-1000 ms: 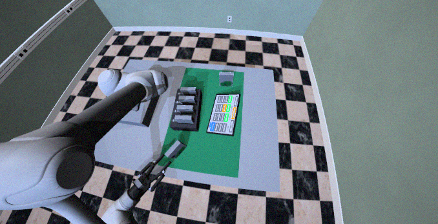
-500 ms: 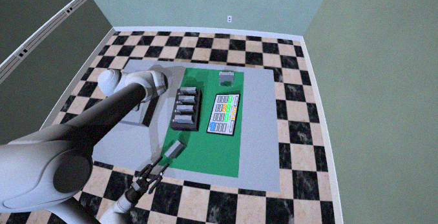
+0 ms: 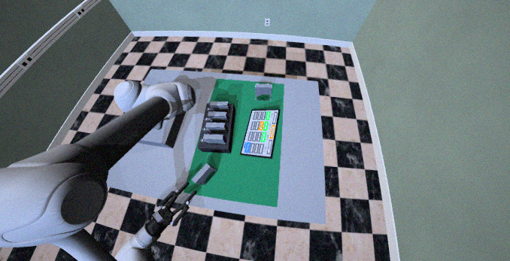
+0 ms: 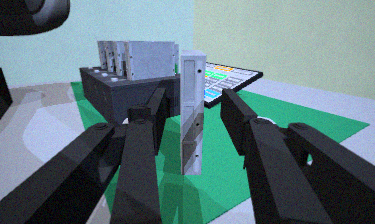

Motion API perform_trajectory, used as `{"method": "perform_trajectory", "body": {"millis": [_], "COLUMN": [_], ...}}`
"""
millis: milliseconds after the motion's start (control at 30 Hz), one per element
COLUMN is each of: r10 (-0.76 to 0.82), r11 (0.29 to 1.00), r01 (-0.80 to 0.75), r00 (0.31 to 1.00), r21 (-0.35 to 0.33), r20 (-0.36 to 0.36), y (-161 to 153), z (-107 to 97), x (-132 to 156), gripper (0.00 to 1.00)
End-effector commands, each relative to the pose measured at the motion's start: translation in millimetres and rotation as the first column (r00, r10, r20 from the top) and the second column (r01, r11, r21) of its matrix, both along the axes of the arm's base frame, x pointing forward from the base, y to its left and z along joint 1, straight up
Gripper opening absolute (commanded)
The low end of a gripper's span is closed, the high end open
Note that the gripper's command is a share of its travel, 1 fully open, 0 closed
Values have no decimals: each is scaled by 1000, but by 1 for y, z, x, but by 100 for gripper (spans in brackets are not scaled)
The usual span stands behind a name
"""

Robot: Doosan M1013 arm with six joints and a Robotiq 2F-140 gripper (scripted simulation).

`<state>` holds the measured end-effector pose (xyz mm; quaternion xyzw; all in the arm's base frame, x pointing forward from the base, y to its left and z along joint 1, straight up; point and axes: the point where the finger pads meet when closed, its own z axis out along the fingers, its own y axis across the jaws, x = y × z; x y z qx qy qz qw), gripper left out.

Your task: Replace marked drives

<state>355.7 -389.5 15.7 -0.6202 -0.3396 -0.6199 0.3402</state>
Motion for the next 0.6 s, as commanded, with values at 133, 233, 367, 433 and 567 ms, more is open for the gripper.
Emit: {"method": "perform_trajectory", "body": {"millis": [133, 233, 367, 433, 567], "r10": [-1, -1, -1, -1, -1], "r11": [1000, 1000, 1000, 1000, 1000], "r01": [1, 1, 1, 1, 1], "r00": [1000, 1000, 1000, 1000, 1000], "r21": [-1, -1, -1, -1, -1], "r20": [1, 1, 1, 1, 1], "y": [0, 0, 0, 0, 0], "z": [4, 8, 15, 20, 24], "x": [0, 0, 0, 0, 0], "gripper": [40, 40, 40, 40, 40]}}
